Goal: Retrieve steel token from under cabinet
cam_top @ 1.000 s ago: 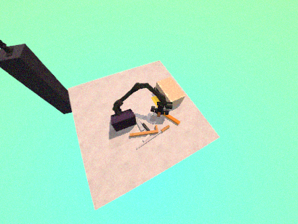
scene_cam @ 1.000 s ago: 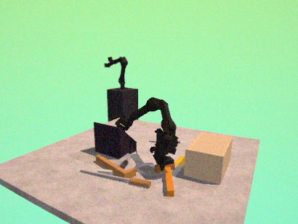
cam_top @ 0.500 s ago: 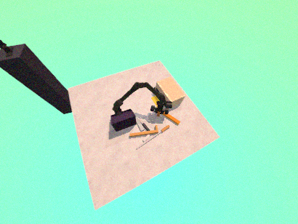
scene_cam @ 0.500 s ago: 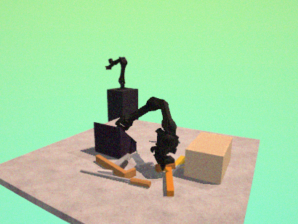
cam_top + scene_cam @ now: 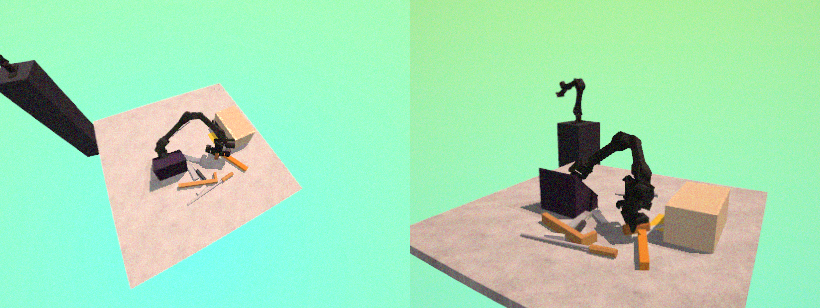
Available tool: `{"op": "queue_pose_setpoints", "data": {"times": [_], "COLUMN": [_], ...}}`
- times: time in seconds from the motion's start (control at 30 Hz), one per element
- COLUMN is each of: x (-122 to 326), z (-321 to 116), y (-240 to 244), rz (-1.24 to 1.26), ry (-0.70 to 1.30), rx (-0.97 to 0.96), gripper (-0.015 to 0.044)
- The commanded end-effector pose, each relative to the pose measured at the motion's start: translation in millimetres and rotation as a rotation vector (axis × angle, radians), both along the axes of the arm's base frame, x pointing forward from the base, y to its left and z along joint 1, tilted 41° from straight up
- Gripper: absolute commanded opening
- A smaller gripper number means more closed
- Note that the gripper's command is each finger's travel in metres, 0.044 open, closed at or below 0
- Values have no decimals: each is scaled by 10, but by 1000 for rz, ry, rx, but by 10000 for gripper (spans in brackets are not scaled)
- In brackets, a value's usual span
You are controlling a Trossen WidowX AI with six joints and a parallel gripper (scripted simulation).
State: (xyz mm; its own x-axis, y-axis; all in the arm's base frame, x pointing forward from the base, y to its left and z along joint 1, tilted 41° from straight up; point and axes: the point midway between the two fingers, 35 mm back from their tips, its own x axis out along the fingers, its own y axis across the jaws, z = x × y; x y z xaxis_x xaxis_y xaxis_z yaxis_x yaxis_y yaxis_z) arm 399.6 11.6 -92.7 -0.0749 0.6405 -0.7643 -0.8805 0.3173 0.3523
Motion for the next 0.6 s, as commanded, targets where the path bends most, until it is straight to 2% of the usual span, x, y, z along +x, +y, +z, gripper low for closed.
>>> {"op": "queue_pose_setpoints", "data": {"times": [0.0, 0.57], "x": [-47, -155], "z": [21, -82], "y": [36, -99], "rz": [-1, -1], "ry": [2, 2], "rx": [10, 9], "gripper": [0, 0]}}
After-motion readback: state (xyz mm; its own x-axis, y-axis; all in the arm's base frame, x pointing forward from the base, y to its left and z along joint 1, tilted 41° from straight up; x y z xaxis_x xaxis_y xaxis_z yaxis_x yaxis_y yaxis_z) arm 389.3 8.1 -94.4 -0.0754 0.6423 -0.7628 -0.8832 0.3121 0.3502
